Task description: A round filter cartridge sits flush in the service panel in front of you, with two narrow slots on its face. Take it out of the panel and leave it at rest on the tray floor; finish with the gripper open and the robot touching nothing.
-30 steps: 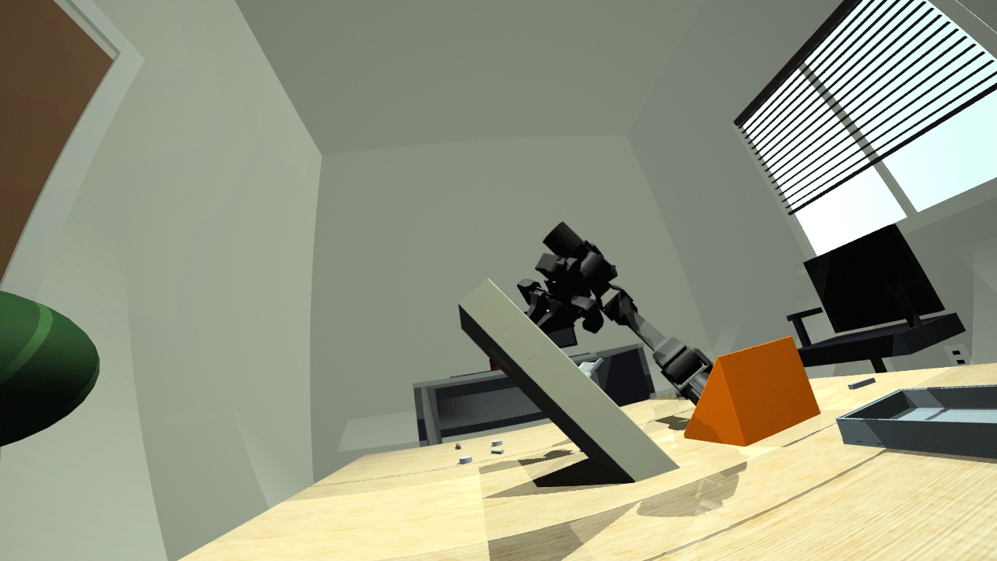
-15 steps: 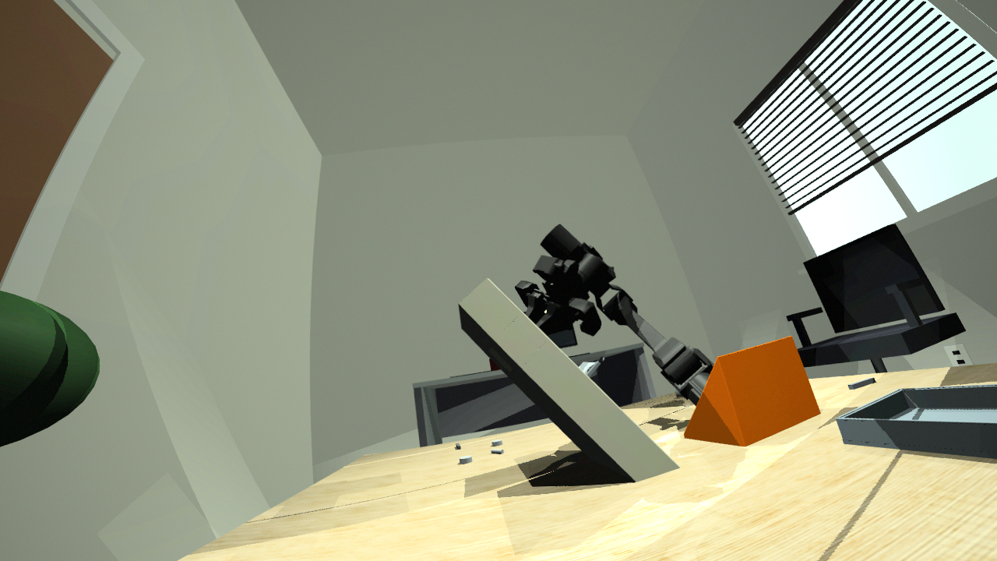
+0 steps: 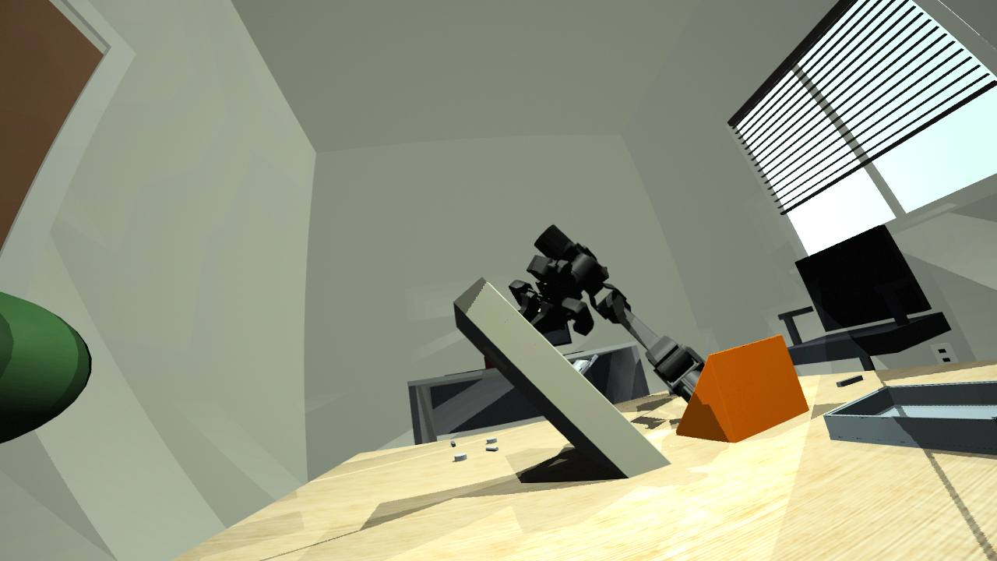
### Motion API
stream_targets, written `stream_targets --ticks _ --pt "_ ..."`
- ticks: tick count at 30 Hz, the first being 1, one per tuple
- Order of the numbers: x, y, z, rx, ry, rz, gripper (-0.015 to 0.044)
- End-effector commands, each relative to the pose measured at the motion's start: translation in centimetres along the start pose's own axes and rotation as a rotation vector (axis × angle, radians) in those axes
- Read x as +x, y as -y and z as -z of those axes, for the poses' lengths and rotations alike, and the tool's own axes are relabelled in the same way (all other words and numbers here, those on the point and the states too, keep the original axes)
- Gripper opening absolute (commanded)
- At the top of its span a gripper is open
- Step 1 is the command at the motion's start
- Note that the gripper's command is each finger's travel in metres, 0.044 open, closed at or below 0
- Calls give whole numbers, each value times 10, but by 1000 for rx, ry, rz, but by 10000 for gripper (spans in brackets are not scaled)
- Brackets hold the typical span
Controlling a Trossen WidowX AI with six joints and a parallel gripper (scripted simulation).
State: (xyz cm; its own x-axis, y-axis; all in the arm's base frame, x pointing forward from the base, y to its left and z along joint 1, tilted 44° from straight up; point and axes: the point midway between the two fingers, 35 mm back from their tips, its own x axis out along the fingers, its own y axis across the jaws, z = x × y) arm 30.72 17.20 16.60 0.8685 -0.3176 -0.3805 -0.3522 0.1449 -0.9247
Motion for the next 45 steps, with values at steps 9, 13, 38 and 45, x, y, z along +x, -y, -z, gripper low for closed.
stream_targets --ticks 9,13,38,45 --pt "7 -1 1 -3 -9 -4 112" --pt "8 -1 1 -3 -9 -4 112" --pt "8 -1 1 -272 -7 -4 0" --pt "9 -1 1 -514 -7 -6 0"
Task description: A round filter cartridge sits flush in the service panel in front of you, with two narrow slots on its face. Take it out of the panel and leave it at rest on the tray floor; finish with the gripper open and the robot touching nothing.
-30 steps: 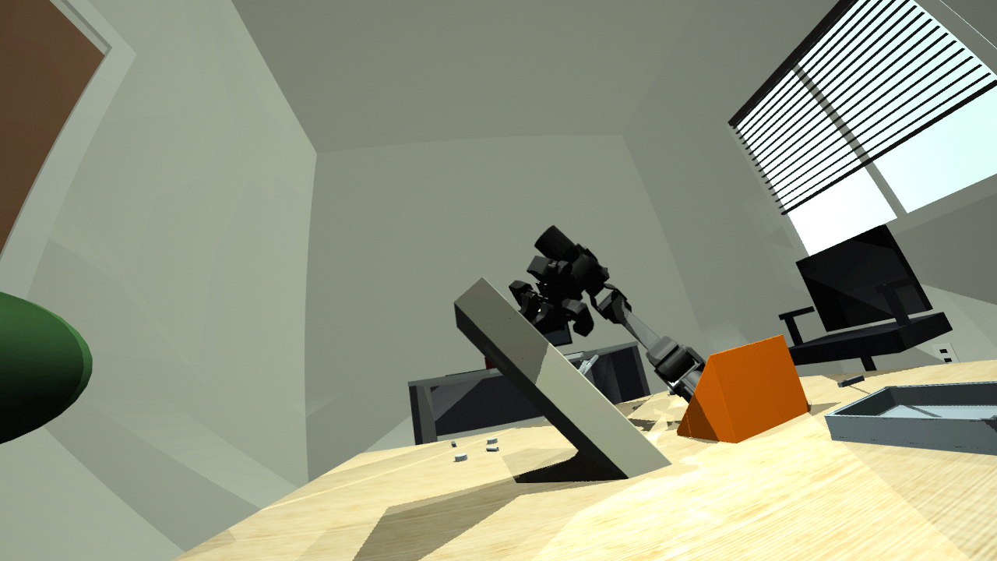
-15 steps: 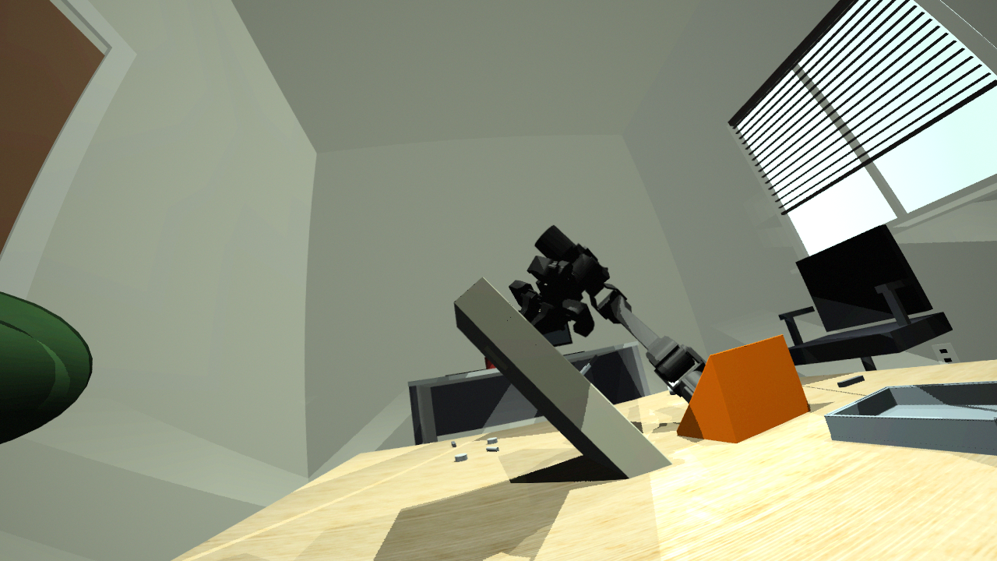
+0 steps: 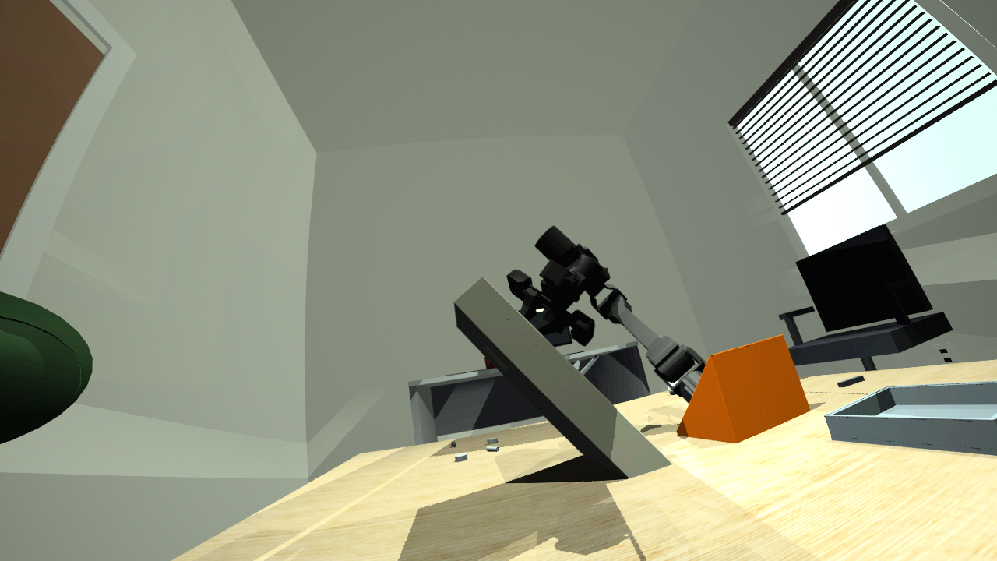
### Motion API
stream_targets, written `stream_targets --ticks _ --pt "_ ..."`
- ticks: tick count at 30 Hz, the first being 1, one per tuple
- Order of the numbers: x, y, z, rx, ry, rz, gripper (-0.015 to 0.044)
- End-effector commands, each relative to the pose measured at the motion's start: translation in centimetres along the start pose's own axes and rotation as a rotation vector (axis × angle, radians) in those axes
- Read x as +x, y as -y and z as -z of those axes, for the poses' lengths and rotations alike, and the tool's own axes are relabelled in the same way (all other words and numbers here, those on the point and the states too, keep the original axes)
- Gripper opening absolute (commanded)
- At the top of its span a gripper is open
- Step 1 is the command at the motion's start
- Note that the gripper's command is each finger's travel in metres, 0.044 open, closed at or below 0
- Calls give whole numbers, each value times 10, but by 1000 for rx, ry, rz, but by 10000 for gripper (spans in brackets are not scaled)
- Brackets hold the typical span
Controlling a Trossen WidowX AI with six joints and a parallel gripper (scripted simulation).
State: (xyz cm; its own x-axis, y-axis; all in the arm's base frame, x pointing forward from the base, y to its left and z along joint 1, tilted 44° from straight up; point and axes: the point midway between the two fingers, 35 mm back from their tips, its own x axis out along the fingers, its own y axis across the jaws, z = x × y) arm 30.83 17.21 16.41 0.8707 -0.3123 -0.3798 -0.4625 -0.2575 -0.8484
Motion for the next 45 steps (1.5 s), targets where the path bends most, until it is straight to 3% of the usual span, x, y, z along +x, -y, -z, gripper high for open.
stream_targets --ticks 1,32,45 --pt "8 0 2 -121 -10 -11 0" --pt "7 0 2 -1196 -4 -16 0" --pt "-23 -3 -3 -1112 10 -31 0"
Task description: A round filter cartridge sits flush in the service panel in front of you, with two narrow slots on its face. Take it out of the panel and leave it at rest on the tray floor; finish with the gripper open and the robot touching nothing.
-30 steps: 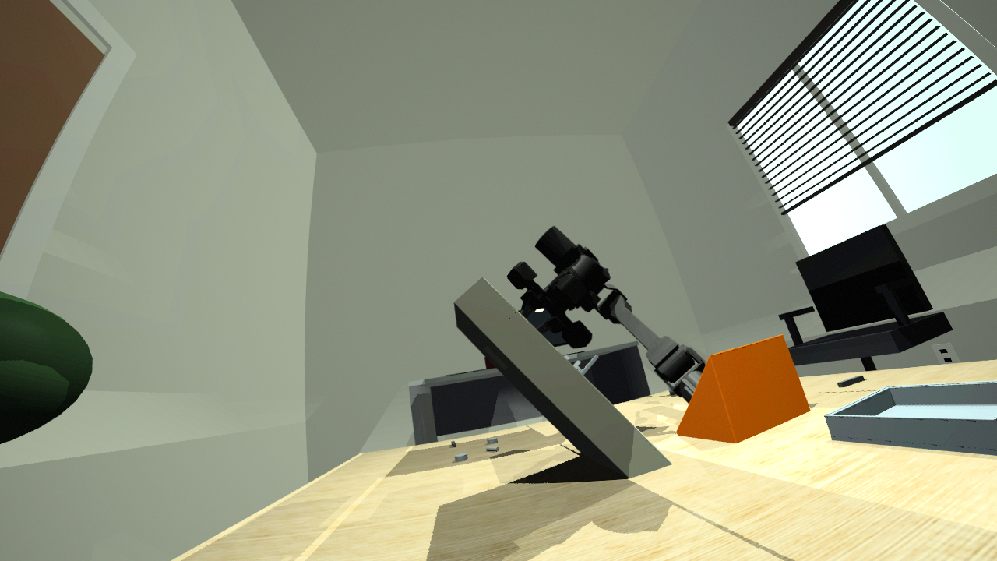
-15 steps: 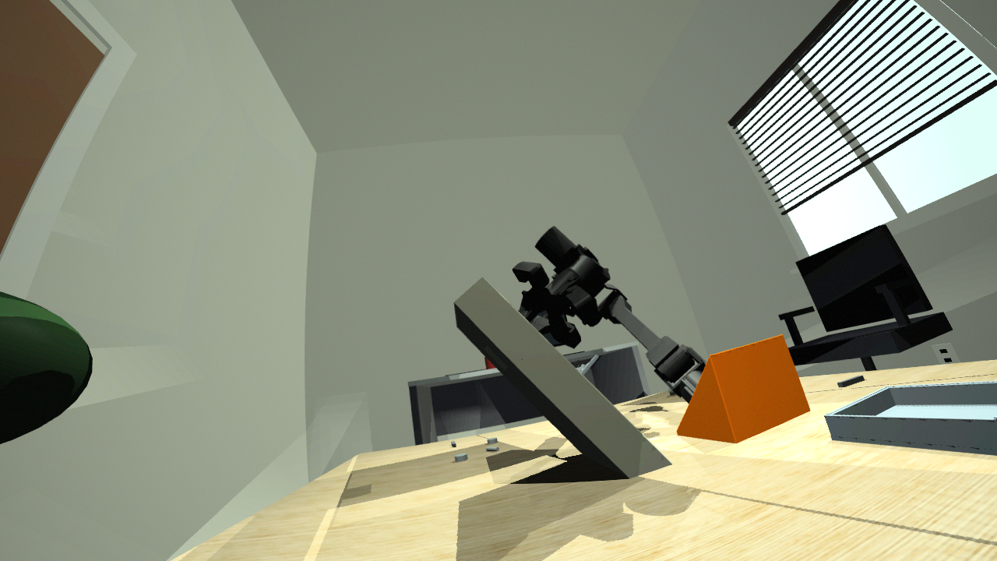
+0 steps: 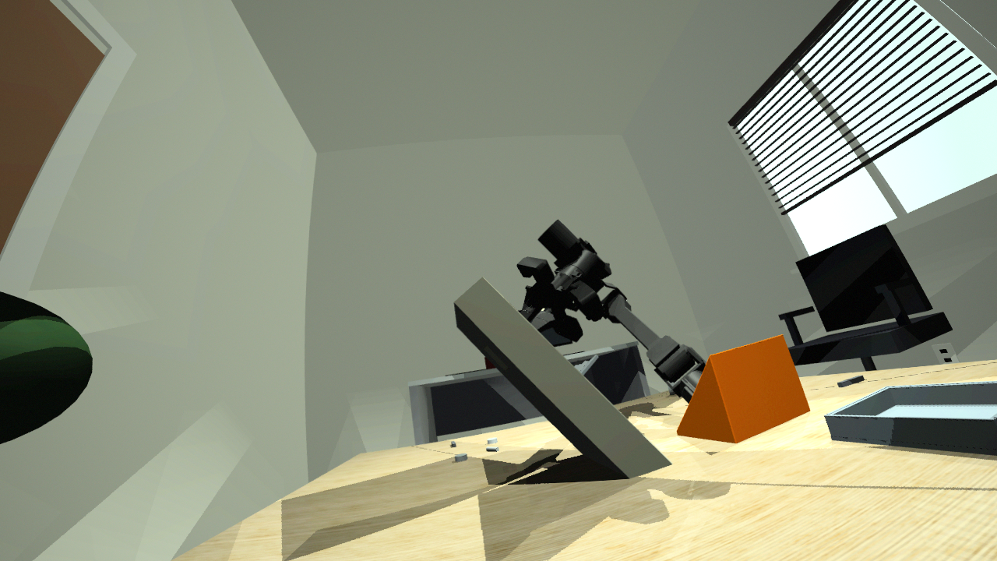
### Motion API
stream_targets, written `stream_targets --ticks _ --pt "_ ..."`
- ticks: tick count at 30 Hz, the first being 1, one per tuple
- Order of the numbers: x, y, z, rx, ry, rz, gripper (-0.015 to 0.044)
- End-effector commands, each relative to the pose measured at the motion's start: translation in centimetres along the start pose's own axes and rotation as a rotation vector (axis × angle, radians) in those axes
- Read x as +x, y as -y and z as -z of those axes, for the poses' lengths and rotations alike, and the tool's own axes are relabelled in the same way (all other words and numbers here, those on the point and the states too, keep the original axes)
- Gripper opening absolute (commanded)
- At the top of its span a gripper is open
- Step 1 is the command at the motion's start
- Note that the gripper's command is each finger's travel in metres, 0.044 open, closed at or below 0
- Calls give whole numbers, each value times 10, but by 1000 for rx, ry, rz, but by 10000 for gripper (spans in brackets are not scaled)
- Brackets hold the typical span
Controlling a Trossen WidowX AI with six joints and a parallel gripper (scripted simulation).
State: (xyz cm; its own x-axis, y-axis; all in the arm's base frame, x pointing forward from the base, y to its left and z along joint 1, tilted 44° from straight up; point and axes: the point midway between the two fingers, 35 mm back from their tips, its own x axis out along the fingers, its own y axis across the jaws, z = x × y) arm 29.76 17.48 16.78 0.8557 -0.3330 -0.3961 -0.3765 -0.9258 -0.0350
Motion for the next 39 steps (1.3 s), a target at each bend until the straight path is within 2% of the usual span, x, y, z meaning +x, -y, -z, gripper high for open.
stream_targets --ticks 1,12,39 --pt "-16 3 -4 1 8 5 0" --pt "-59 -1 -1 8 -8 10 0" --pt "-49 -60 -49 7 -8 10 0"
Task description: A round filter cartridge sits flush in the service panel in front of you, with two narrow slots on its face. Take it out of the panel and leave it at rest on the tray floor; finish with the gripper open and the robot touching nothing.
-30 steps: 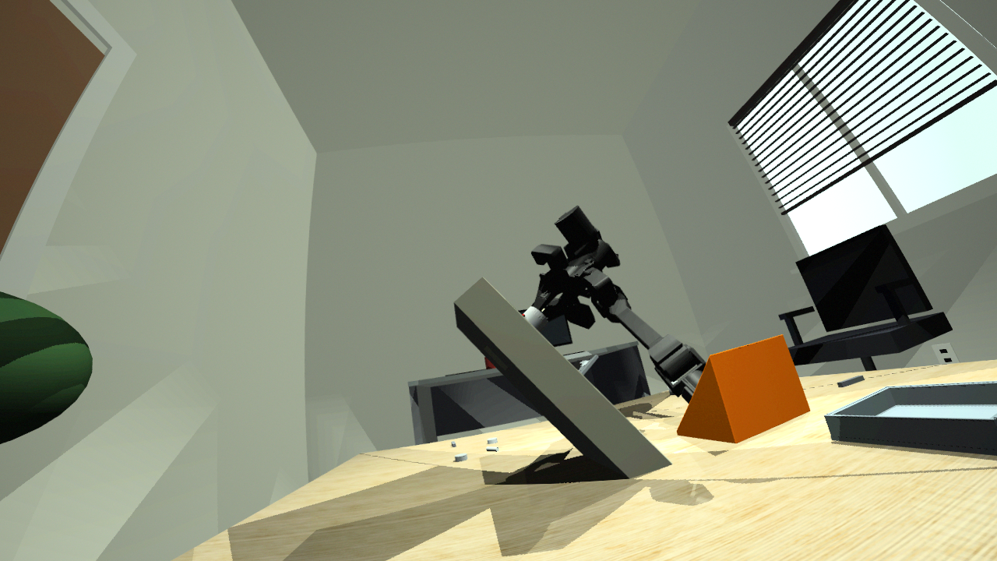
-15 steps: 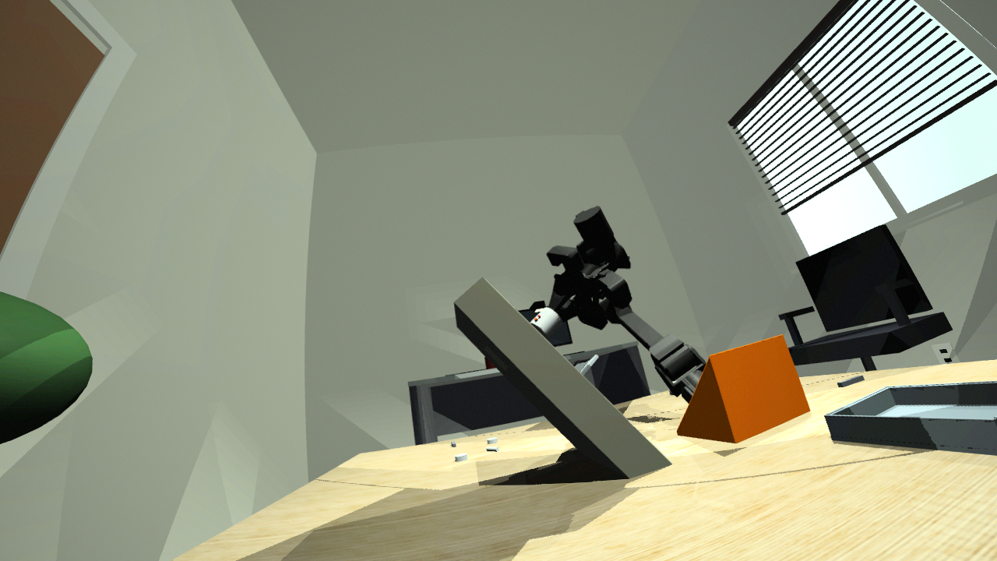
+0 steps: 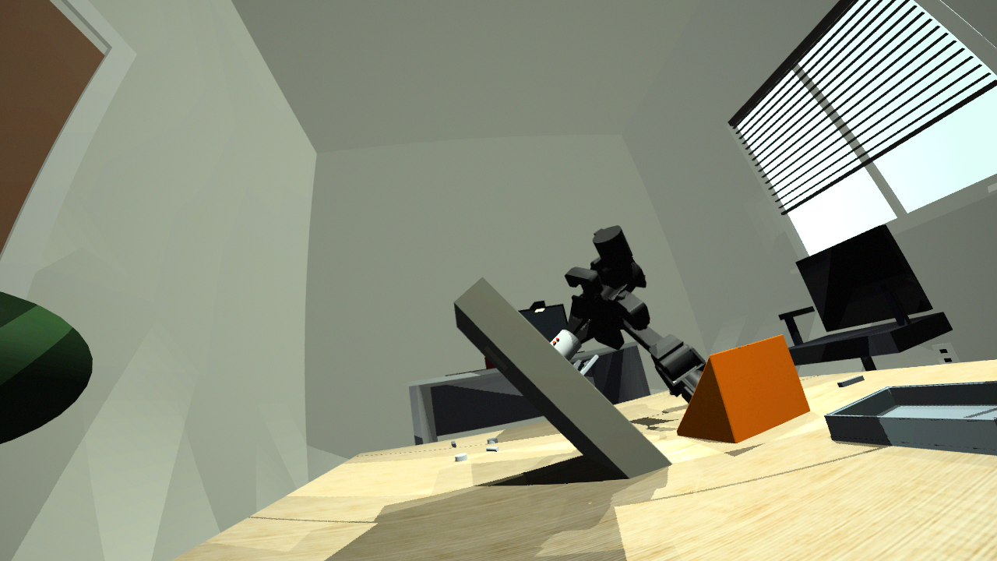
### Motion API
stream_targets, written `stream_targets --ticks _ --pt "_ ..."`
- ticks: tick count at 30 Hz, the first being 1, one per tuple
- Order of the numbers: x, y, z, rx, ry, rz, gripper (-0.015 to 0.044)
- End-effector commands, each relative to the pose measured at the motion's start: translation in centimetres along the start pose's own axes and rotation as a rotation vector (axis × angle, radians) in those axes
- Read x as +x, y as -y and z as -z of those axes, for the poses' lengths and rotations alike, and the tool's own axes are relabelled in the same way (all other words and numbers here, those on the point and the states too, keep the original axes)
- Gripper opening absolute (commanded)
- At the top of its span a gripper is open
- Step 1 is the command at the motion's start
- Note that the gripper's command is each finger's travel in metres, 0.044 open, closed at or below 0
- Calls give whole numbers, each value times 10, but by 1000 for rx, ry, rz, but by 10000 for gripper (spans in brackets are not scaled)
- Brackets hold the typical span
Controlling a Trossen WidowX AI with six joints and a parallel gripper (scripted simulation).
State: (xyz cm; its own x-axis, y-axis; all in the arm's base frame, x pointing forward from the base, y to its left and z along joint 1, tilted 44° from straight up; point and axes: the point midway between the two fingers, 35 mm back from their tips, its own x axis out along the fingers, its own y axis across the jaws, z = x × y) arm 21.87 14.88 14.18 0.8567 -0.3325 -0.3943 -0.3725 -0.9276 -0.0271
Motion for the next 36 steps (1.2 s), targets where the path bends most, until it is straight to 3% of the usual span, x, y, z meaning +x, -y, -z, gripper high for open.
stream_targets --ticks 1,5,17,28,36 --pt "0 0 0 0 0 0 26" --pt "0 0 0 0 0 0 112" --pt "-1 -4 -1 16 -6 9 112" --pt "-10 53 47 17 -7 9 112" --pt "-44 88 77 34 -5 17 322"
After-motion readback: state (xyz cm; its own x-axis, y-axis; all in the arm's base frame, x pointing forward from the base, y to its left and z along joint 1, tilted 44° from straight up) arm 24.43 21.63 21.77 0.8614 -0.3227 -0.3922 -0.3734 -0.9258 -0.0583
